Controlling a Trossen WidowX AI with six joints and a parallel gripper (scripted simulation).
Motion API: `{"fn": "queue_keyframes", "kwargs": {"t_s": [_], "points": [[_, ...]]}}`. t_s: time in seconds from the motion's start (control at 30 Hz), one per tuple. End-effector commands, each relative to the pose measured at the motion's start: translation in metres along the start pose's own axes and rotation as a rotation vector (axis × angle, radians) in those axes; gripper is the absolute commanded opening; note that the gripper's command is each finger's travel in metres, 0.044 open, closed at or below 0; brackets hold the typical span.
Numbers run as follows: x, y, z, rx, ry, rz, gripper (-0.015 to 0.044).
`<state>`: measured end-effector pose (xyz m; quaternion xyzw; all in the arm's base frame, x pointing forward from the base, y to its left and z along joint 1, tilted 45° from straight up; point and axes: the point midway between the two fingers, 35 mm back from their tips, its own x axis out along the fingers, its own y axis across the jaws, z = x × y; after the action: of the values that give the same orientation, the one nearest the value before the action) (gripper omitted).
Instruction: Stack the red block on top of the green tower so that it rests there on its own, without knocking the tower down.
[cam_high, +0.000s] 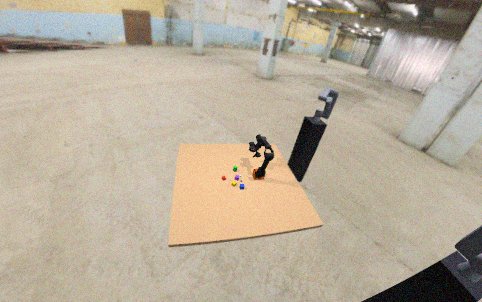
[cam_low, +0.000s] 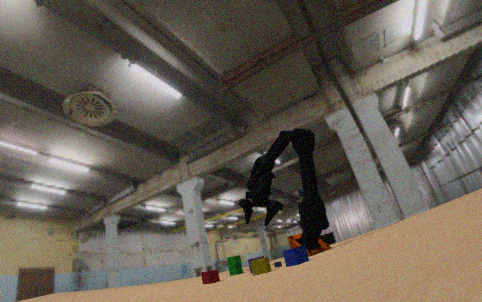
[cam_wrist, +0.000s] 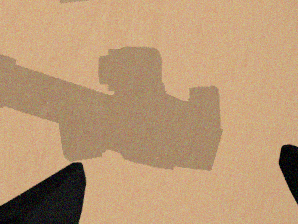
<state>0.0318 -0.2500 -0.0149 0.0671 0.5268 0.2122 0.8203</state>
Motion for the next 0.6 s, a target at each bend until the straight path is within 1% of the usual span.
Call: {"fn": "queue_keyframes", "kwargs": {"t_s": [0.0, 0.27, 0.57], "points": [[0.003, -0.01, 0.021, 0.007, 0.004, 0.015, 0.044], [0.016, -0.02, 0.072, 0.018, 0.025, 0.062, 0.044], [0.036, -0.022, 0.142, 0.047, 0.058, 0.127, 0.044]]}}
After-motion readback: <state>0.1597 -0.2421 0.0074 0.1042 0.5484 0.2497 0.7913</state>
